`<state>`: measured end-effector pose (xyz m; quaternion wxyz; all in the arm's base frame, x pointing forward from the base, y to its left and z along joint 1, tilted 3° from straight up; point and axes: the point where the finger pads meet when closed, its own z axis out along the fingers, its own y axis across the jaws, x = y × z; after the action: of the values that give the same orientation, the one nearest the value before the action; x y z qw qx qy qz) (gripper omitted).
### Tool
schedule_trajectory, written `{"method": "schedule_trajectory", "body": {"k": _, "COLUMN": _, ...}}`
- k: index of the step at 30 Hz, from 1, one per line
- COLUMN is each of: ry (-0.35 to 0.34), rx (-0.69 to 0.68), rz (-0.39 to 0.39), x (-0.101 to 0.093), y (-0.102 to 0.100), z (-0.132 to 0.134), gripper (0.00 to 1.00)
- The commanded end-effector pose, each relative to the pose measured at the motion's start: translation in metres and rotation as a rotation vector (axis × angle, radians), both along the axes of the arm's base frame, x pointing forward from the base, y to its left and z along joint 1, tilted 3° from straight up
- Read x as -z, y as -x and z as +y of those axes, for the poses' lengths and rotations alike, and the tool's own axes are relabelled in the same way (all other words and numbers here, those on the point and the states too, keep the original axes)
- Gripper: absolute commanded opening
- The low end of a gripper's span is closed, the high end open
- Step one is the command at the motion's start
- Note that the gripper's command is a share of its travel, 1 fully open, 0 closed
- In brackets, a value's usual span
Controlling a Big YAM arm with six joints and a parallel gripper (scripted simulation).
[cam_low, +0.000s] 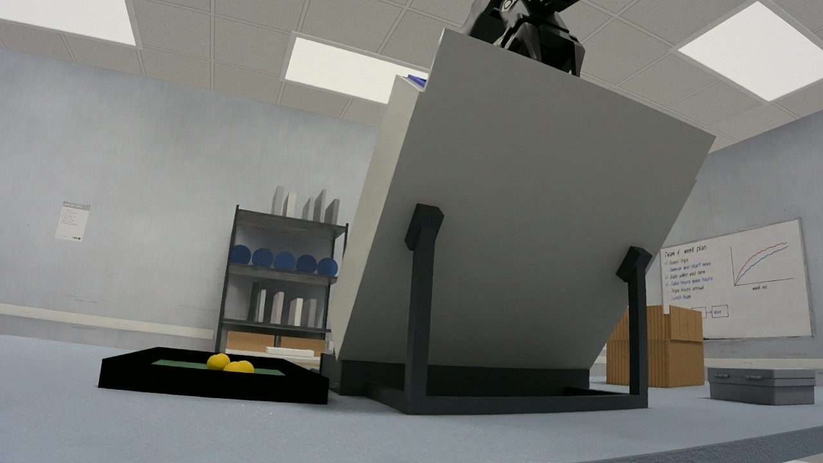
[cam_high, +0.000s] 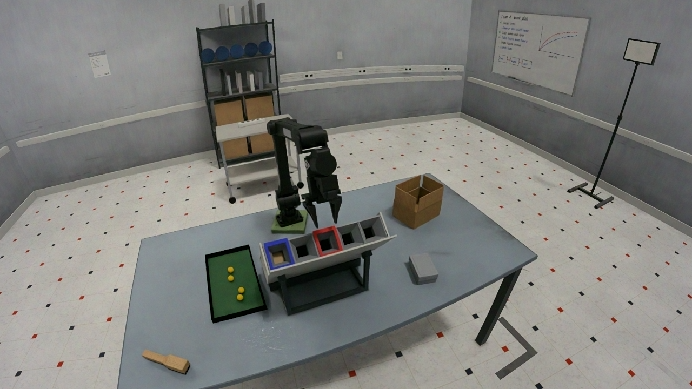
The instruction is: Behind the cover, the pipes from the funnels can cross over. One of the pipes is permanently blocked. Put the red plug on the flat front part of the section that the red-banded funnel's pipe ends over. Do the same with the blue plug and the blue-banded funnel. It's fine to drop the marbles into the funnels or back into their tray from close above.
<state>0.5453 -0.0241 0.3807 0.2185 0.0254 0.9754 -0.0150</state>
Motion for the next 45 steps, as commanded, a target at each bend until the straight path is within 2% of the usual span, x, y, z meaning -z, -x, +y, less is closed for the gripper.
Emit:
{"method": "schedule_trajectory", "body": {"k": 1, "ry": 0.003, "rx": -0.002, "rz": -0.058, "x": -0.03, "y": -0.007, "z": 0.0, "gripper": 0.59}}
{"method": "schedule_trajectory", "body": {"k": 20, "ry": 0.003, "rx": -0.002, "rz": -0.058, "x": -0.03, "y": -0.007, "z": 0.0, "gripper": 0.59}}
{"method": "schedule_trajectory", "body": {"k": 37, "ry": 0.003, "rx": -0.002, "rz": -0.058, "x": -0.041, "y": -0.011, "z": 0.0, "gripper": 0.59}}
{"method": "schedule_trajectory", "body": {"k": 45, "ry": 0.002, "rx": -0.002, "rz": -0.057, "x": -0.03, "y": 0.075, "z": 0.005, "gripper": 0.59}}
